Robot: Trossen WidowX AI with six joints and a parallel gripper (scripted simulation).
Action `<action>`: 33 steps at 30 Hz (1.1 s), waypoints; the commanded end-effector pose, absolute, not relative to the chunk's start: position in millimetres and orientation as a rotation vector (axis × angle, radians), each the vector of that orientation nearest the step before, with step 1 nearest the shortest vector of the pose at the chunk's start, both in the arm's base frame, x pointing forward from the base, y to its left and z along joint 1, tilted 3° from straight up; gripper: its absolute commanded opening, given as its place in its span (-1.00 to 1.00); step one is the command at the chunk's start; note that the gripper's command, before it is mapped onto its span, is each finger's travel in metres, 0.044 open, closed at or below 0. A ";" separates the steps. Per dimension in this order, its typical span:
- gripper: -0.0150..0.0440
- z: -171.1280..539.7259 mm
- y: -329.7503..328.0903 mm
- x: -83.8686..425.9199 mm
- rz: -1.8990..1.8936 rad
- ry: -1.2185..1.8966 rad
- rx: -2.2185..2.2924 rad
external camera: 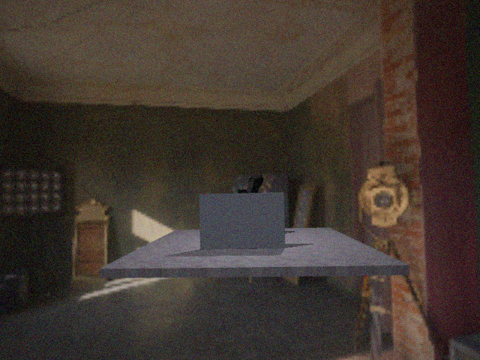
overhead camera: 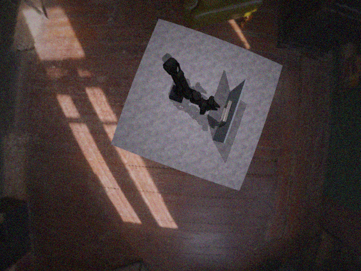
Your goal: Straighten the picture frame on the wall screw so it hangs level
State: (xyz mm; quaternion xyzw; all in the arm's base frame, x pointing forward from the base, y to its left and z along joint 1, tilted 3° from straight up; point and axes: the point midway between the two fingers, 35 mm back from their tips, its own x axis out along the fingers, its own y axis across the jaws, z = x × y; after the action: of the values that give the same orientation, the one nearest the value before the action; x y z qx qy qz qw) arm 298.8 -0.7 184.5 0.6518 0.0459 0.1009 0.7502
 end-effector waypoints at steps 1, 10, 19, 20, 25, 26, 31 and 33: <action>0.39 178.0 5.6 320.9 0.214 0.099 1.439; 0.39 175.3 9.2 329.7 0.216 0.096 1.442; 0.39 175.3 9.2 330.0 0.216 0.096 1.442; 0.39 175.4 9.3 330.4 0.216 0.096 1.442; 0.39 176.3 10.3 336.3 0.217 0.095 1.442; 0.39 176.6 10.6 337.8 0.217 0.095 1.442; 0.39 177.5 12.1 345.7 0.217 0.095 1.442; 0.39 177.8 12.7 348.8 0.217 0.094 1.442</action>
State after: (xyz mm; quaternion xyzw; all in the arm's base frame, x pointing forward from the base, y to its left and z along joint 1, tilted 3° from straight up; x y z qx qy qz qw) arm 343.6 12.2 180.2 0.6565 0.0413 0.1032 0.7461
